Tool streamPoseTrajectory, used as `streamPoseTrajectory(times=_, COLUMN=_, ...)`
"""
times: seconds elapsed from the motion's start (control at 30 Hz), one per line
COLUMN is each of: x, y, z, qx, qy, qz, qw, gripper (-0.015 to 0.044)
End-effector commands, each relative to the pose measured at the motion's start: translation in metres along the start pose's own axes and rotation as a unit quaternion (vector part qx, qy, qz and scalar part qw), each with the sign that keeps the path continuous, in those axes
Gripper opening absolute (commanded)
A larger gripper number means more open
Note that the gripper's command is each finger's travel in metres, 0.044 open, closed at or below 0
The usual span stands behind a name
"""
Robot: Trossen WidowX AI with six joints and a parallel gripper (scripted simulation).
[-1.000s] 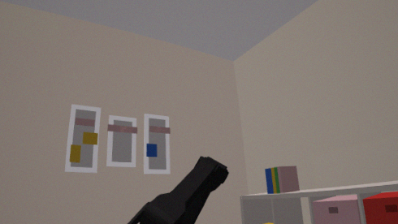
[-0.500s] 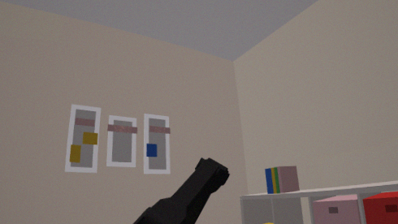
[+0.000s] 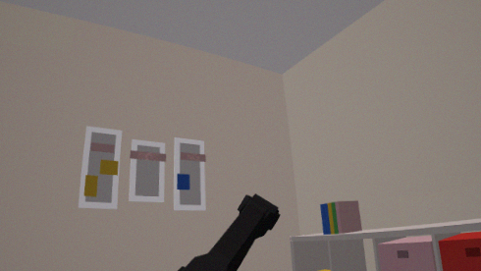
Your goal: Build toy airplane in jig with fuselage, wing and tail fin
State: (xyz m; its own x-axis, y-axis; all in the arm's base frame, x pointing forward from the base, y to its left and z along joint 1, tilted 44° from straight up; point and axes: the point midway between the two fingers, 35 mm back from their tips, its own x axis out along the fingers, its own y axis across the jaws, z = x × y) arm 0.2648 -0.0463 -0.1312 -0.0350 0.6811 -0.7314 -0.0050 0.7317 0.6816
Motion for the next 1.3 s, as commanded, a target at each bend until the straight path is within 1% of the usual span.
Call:
streamPoseTrajectory(times=0.0, x=0.005, y=0.001, z=-0.003, qx=0.004, qy=0.001, qz=0.004, qw=1.0, gripper=0.0197)
streamPoseTrajectory(times=0.17, x=0.005, y=0.001, z=-0.002, qx=0.004, qy=0.001, qz=0.004, qw=1.0, gripper=0.0197)
streamPoseTrajectory(times=0.2, x=0.004, y=0.001, z=-0.001, qx=0.001, qy=0.001, qz=0.001, qw=1.0, gripper=0.0211)
streamPoseTrajectory(times=0.33, x=0.004, y=0.001, z=-0.001, qx=0.001, qy=0.001, qz=0.001, qw=1.0, gripper=0.0184)
streamPoseTrajectory(times=0.5, x=0.004, y=0.001, z=-0.001, qx=0.001, qy=0.001, qz=0.001, qw=1.0, gripper=0.0053)
streamPoseTrajectory(times=0.97, x=0.004, y=0.001, z=-0.001, qx=0.001, qy=0.001, qz=0.001, qw=1.0, gripper=0.042)
streamPoseTrajectory(times=1.0, x=0.004, y=0.001, z=-0.001, qx=0.001, qy=0.001, qz=0.001, qw=1.0, gripper=0.044)
streamPoseTrajectory(times=1.2, x=0.002, y=0.0, z=-0.001, qx=0.001, qy=0.0, qz=0.001, qw=1.0, gripper=0.044)
streamPoseTrajectory(times=1.27, x=-0.019, y=-0.002, z=0.003, qx=-0.002, qy=-0.005, qz=-0.001, qw=1.0, gripper=0.044)
